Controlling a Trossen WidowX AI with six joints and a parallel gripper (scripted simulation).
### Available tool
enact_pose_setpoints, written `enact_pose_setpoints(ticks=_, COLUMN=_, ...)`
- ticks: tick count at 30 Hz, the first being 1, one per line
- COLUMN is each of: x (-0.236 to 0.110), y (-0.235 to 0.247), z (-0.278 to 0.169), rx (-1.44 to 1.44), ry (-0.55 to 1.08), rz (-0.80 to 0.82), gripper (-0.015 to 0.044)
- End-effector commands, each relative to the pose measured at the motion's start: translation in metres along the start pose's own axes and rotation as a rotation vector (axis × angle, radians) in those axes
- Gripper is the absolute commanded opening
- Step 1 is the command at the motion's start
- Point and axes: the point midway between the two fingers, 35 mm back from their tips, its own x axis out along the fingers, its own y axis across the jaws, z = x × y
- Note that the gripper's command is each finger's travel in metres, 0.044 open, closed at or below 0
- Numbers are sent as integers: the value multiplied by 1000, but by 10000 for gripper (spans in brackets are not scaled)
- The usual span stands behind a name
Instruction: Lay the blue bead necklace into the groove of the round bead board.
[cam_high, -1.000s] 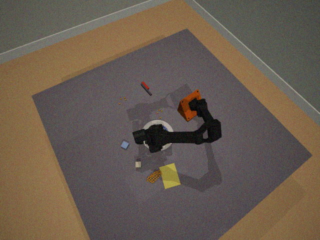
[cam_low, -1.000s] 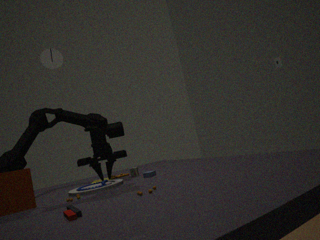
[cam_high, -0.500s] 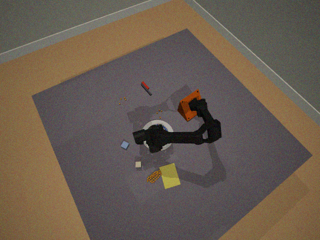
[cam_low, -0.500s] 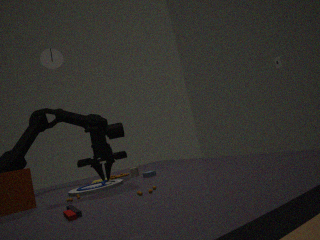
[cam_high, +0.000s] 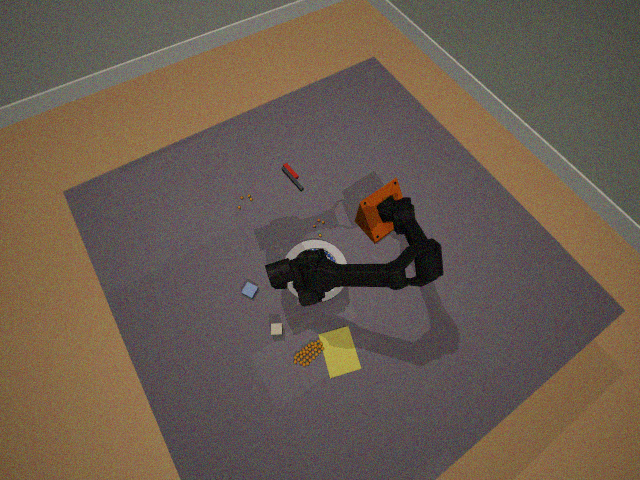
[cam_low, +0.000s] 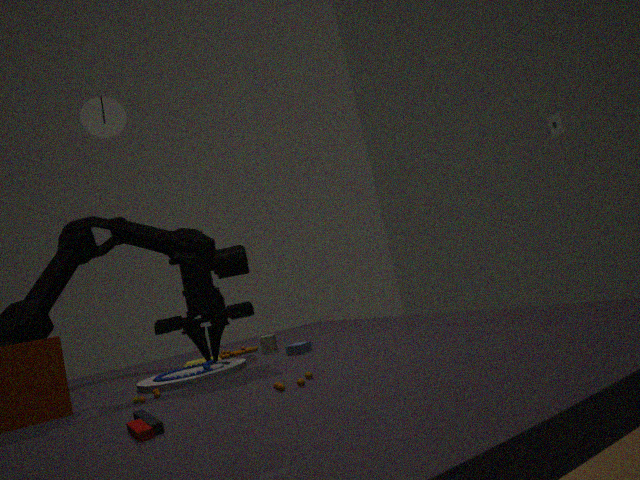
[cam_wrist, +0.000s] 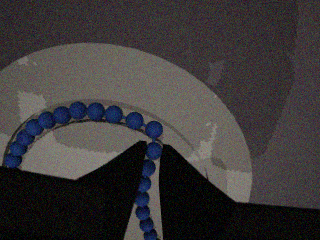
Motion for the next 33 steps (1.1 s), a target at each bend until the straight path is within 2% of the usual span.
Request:
enact_pose_setpoints(ticks=1, x=0, y=0, z=0, rx=-1, ry=0, rz=1, gripper=0)
enact_pose_setpoints(ticks=21, x=-6, y=-9, z=6, rx=4, ry=-3, rz=1, gripper=0)
enact_pose_setpoints(ticks=31, x=3, y=-9, z=6, rx=4, ry=-3, rz=1, gripper=0)
enact_pose_setpoints(ticks=33, x=-1, y=-9, z=7, rx=-3, ry=-1, rz=-2, gripper=53)
